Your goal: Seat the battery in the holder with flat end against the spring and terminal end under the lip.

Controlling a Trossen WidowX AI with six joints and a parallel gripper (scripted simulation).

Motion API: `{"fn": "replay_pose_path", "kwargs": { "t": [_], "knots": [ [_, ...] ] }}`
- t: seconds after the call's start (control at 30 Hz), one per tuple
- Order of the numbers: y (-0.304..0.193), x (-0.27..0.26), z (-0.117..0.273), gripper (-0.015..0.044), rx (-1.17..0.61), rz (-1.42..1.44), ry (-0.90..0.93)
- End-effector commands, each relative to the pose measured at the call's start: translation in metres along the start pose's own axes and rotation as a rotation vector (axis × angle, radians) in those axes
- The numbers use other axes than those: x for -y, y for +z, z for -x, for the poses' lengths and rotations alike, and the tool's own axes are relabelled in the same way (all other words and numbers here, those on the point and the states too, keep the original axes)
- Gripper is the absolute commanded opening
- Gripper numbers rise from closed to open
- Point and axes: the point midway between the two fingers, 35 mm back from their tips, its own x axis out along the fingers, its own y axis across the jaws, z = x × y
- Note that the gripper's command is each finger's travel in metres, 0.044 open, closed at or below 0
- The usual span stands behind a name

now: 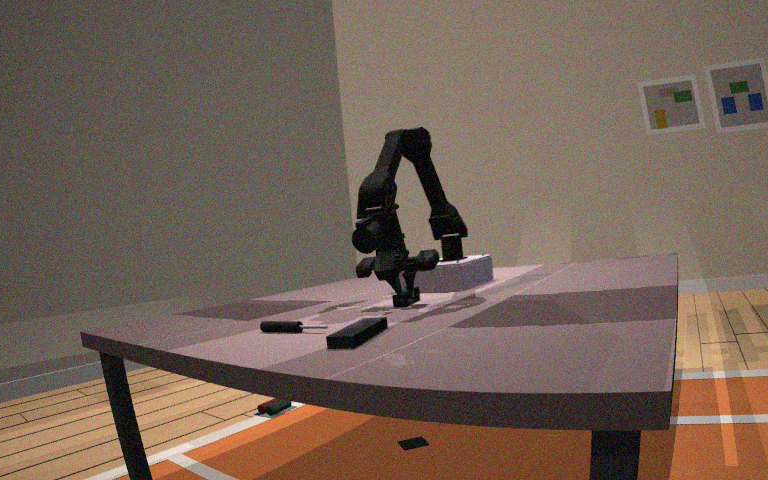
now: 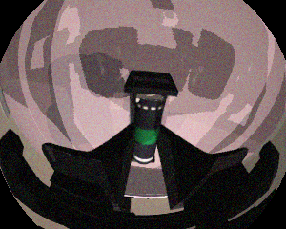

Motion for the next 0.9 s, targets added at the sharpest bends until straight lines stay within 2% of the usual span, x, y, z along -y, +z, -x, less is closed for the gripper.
{"fn": "replay_pose_path", "kwargs": {
  "t": [0.0,0.87],
  "knots": [
    [0.0043,-0.0004,-0.0011,0.0069,0.036,0.002,0.006],
    [0.0005,-0.0003,-0.0055,0.0069,0.162,0.007,0.004]
  ]
}}
